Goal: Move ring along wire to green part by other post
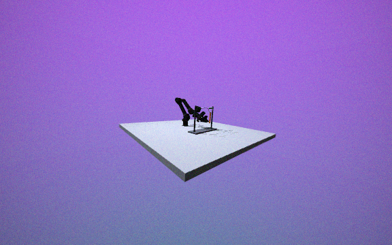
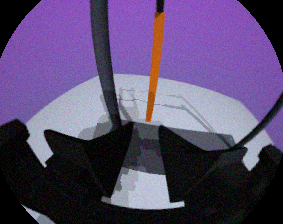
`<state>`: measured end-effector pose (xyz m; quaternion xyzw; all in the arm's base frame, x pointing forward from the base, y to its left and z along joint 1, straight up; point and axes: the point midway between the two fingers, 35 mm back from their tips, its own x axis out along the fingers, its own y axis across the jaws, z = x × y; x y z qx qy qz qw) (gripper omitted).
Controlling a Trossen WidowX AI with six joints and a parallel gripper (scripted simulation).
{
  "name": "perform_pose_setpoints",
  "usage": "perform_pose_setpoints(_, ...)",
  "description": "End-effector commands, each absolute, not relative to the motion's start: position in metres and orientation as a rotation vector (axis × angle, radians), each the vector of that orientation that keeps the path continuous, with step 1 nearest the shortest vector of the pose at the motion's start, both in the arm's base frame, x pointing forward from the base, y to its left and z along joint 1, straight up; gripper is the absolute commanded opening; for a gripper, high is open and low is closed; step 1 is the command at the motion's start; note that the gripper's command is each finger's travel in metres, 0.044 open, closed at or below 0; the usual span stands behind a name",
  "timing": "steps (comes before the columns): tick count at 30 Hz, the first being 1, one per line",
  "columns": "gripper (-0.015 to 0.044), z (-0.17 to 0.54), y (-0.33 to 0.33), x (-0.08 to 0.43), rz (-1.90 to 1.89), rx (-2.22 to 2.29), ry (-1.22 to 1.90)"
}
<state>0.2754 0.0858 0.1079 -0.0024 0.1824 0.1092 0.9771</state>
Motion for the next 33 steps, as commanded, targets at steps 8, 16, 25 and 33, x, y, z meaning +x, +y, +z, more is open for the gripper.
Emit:
perform_pose_setpoints(8,0.016,0.118,0.083,0.262,0.216,0.0,0.359)
perform_pose_setpoints(16,0.016,0.122,0.08,0.251,0.215,0.0,0.36)
perform_pose_setpoints(25,0.016,0.125,0.077,0.238,0.213,0.001,0.362)
perform_pose_setpoints(33,0.016,0.126,0.075,0.232,0.213,0.001,0.363)
